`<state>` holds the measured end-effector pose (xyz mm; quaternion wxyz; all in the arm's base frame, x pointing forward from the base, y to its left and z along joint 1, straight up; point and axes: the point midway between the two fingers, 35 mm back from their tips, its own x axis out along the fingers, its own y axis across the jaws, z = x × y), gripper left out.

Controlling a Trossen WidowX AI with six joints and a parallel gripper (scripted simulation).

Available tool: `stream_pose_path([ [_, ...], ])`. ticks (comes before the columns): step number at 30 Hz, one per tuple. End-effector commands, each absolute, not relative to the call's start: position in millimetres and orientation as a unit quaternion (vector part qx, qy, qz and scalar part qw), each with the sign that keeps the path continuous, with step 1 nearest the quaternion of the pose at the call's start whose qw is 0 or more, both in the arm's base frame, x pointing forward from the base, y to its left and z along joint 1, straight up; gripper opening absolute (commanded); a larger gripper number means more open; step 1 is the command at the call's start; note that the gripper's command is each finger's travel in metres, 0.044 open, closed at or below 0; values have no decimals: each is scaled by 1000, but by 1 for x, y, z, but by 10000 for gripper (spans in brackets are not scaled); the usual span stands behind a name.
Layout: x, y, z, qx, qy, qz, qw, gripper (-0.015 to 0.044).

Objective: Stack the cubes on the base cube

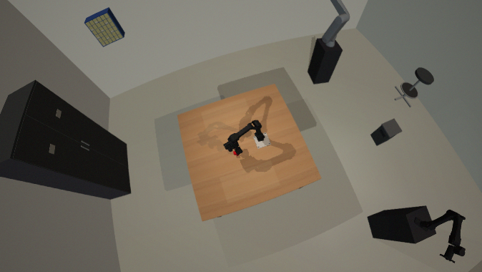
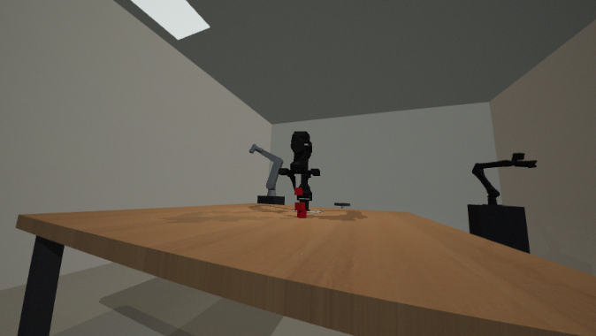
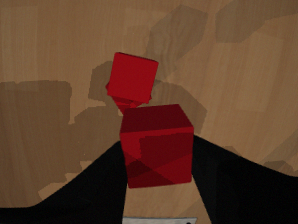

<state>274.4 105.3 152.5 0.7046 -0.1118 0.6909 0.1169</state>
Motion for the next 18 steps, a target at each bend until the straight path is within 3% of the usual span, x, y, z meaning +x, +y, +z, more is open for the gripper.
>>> stream_pose_path([
  [1,269,111,153,-75,694,81,711,105],
  [18,258,127,147,17,700,-9,714,105],
])
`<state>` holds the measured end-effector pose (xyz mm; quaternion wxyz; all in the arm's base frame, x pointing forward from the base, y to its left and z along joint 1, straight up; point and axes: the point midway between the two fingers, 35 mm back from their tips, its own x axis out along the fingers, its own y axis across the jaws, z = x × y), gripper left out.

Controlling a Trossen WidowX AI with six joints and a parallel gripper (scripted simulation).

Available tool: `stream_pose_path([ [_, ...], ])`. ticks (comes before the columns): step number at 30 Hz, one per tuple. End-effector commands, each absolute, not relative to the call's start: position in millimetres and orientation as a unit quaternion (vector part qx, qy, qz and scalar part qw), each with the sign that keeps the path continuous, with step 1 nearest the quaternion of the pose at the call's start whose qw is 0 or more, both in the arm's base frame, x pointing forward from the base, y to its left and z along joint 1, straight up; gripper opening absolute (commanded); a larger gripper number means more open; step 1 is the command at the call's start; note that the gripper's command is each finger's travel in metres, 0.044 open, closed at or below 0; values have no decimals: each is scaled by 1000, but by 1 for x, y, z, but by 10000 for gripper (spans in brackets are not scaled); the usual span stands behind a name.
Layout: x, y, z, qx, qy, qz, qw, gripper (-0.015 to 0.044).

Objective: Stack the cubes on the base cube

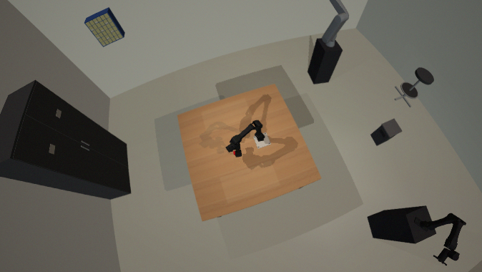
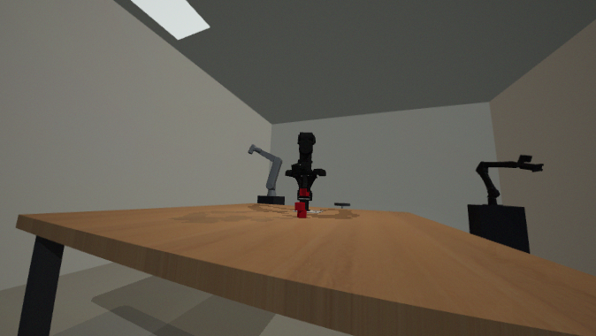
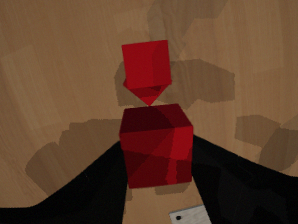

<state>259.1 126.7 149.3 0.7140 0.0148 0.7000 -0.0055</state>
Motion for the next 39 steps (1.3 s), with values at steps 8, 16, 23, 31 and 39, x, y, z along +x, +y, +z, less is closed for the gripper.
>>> stream_pose_path([
  [8,258,126,122,2,703,-1,711,105],
  [16,258,126,120,1,704,0,711,105],
  [23,258,126,118,2,703,-1,711,105],
  [31,260,127,105,11,701,-6,713,105],
  [39,260,127,92,19,699,-10,715,105],
])
